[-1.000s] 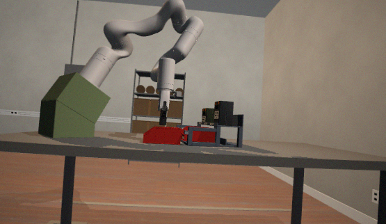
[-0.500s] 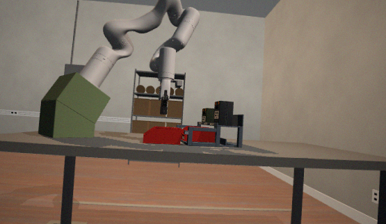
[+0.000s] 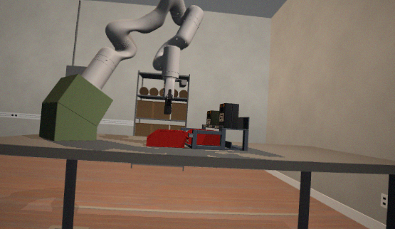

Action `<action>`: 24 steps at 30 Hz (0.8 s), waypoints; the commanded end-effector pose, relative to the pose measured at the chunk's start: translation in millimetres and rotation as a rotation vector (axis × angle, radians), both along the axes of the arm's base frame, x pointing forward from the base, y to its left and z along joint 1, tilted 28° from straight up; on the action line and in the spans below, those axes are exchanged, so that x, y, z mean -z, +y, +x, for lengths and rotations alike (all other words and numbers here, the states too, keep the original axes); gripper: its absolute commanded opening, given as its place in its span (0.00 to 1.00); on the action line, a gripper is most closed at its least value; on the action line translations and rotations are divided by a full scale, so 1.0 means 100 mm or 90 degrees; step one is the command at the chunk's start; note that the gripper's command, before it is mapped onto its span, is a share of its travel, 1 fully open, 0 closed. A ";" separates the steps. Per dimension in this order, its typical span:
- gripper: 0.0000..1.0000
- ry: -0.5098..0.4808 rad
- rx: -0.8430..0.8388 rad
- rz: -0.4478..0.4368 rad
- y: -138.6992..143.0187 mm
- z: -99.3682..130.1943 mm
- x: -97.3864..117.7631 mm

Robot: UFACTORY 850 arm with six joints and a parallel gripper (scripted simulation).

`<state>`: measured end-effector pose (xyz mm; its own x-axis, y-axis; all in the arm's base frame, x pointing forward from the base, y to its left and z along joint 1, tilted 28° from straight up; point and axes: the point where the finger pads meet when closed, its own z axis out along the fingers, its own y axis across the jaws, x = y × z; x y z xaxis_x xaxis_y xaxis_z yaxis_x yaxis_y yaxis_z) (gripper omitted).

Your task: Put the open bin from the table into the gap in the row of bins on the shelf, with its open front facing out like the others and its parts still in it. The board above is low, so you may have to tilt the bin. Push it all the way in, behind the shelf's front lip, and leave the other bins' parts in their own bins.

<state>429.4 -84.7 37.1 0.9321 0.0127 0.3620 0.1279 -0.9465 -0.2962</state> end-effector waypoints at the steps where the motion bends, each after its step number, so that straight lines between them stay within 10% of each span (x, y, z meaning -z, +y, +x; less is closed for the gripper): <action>1: 0.29 -0.001 0.000 0.000 0.00 0.00 -0.01; 24: 0.29 -0.001 0.000 0.000 0.03 0.04 0.10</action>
